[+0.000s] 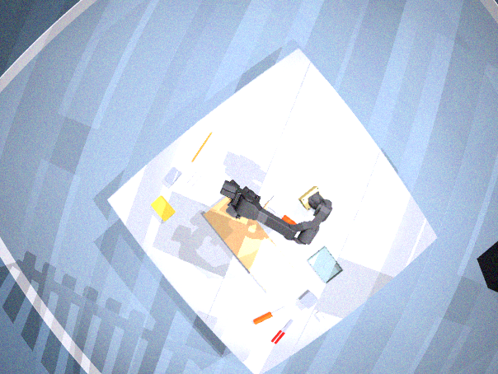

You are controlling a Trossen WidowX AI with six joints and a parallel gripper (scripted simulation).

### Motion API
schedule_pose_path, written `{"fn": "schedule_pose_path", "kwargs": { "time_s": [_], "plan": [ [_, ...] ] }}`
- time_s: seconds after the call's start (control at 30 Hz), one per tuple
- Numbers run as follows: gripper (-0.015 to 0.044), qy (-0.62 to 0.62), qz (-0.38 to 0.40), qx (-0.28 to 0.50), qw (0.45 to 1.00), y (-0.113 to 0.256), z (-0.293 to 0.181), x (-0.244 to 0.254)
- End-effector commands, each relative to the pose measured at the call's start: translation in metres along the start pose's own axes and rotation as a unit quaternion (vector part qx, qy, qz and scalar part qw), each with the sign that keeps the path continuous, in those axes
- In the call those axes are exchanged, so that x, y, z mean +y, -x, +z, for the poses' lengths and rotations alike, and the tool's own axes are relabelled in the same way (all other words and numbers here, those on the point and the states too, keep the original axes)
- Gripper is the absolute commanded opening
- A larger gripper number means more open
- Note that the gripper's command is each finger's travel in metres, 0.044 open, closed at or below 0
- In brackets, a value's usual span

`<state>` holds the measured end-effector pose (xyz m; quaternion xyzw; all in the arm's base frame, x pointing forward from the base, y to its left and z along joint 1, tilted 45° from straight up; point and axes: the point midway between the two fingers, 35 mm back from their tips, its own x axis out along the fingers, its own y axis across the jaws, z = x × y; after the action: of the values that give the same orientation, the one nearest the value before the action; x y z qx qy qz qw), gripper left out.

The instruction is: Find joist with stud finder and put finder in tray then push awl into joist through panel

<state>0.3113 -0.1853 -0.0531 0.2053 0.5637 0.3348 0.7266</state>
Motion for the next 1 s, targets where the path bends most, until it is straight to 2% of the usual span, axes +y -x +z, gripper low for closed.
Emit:
{"fn": "schedule_pose_path", "kwargs": {
  "time_s": [0.0, 0.53, 0.97],
  "plan": [
    [0.0, -0.01, -0.006, -0.007, 1.0, 0.001, 0.018, -0.004],
    [0.0, -0.056, -0.013, -0.013, 0.998, -0.018, 0.087, -0.008],
    [0.0, -0.057, -0.013, -0.013, 0.998, -0.028, 0.089, -0.009]
  ]
}}
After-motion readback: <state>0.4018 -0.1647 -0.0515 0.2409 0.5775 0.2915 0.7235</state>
